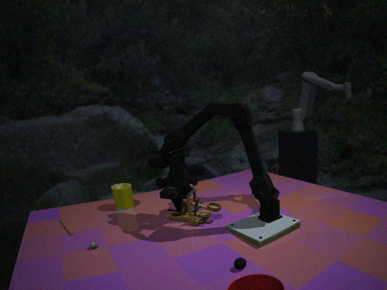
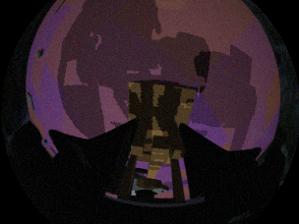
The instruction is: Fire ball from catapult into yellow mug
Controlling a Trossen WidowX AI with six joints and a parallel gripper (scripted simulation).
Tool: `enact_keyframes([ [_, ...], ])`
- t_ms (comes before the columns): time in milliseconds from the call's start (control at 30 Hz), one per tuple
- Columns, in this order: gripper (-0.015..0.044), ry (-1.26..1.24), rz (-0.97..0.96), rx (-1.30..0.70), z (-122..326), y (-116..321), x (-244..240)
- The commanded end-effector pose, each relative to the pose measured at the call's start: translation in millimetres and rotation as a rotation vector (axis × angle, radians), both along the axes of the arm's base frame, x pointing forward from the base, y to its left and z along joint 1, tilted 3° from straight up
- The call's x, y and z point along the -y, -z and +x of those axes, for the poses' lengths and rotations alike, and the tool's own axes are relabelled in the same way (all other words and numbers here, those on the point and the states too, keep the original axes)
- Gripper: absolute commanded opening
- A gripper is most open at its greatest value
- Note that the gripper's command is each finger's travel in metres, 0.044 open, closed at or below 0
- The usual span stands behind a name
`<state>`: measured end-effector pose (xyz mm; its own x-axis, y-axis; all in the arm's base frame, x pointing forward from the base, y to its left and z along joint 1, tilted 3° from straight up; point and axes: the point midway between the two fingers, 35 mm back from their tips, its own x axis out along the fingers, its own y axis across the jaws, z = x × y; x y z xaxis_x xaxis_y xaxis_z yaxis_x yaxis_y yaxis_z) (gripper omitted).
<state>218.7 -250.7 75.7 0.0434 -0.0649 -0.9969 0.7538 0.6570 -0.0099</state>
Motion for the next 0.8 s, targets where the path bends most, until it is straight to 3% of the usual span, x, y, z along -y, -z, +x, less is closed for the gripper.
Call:
enact_keyframes([
  [0,0.0079,0.0,-0.001,0.001,0.1,-1.2,0.1],
  [367,0.0367,0.0,-0.001,0.001,0.1,-1.2,0.1],
  [467,0.044,0.0,-0.001,0.001,1.2,-21.7,0.9],
  [633,0.044,0.0,0.0,0.002,-3.0,-91.3,-5.2],
  [767,0.044,0.0,0.0,0.002,-4.5,-100.4,-7.1],
])
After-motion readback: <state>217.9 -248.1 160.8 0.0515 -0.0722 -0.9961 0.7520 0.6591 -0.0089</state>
